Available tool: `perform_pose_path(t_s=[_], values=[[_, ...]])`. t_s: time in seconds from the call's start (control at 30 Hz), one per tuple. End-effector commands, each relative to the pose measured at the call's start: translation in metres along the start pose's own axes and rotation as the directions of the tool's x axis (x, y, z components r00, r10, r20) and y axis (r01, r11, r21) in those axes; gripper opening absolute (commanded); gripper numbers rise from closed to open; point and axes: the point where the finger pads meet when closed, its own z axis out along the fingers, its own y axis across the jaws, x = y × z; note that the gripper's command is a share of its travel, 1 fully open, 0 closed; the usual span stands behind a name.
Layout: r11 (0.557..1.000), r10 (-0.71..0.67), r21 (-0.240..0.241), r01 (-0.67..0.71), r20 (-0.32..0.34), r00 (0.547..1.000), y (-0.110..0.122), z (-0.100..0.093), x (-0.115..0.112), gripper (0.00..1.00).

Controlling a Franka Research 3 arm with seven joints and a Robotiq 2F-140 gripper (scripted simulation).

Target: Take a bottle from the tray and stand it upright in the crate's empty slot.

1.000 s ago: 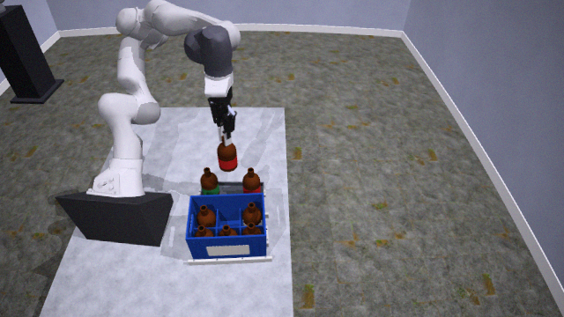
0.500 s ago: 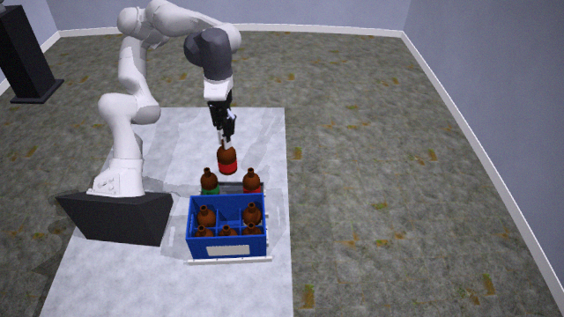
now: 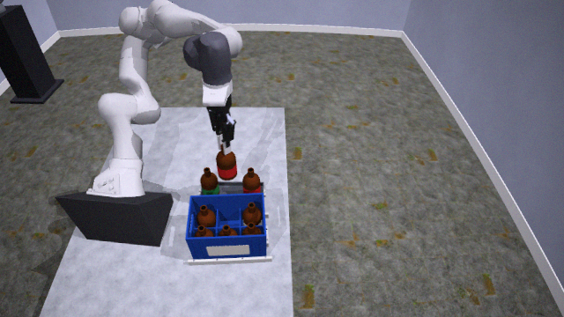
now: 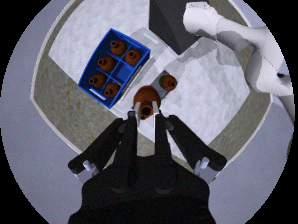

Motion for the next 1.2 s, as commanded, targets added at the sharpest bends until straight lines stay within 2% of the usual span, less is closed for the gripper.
perform_pose_path(t_s=[0.0,1.17], values=[[1.000,-0.017,0.012,0.017,-0.002,1.000,-0.009,-0.004,0.008,0.00],[1.000,-0.017,0.012,0.017,-0.002,1.000,-0.065,-0.004,0.057,0.00]])
